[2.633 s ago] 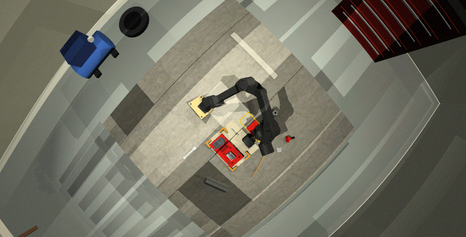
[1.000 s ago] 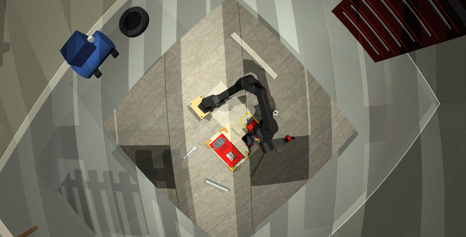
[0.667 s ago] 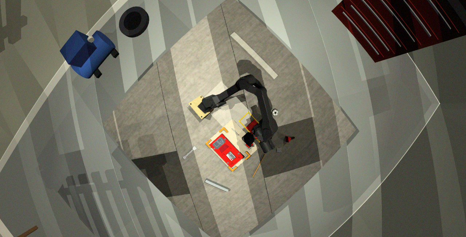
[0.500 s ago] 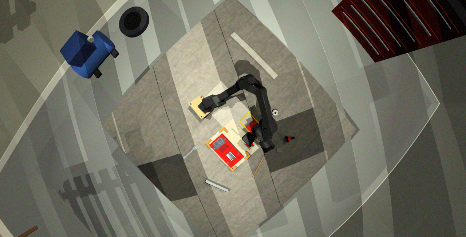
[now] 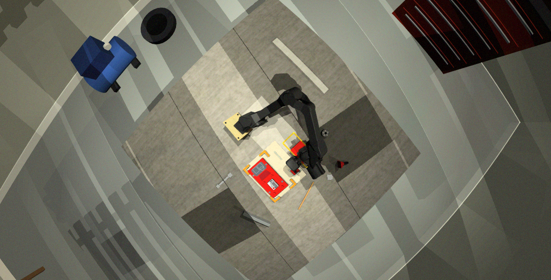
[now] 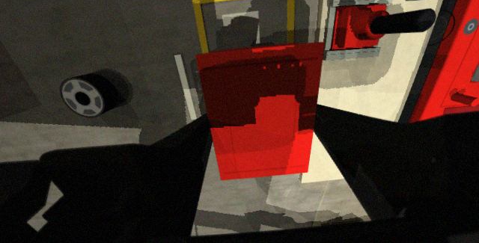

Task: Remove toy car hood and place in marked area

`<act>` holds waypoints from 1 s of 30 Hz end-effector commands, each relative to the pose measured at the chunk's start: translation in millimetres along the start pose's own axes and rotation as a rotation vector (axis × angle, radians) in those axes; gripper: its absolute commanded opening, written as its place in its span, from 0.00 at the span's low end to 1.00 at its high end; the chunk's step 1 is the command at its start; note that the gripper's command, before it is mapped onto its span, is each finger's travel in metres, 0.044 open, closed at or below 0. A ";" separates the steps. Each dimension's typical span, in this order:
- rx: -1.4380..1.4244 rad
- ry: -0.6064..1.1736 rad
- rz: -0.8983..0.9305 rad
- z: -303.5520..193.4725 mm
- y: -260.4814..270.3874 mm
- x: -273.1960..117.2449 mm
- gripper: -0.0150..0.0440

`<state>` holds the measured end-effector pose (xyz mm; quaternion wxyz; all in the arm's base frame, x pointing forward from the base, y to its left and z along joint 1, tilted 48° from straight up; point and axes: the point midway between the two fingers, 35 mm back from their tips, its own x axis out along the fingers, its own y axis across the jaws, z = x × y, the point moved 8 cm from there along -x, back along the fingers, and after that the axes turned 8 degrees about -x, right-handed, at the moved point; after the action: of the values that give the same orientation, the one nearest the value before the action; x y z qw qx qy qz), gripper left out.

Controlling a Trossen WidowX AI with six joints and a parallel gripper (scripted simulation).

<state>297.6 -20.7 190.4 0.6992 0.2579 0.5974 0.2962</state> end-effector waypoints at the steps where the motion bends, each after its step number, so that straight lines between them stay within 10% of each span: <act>1: 0.006 0.004 0.005 -1.9 0.0 5.0 0.25; 30: 0.005 0.004 0.009 -3.5 0.9 21.1 0.25</act>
<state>297.3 -6.5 178.2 0.6980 0.2590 0.5974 0.2980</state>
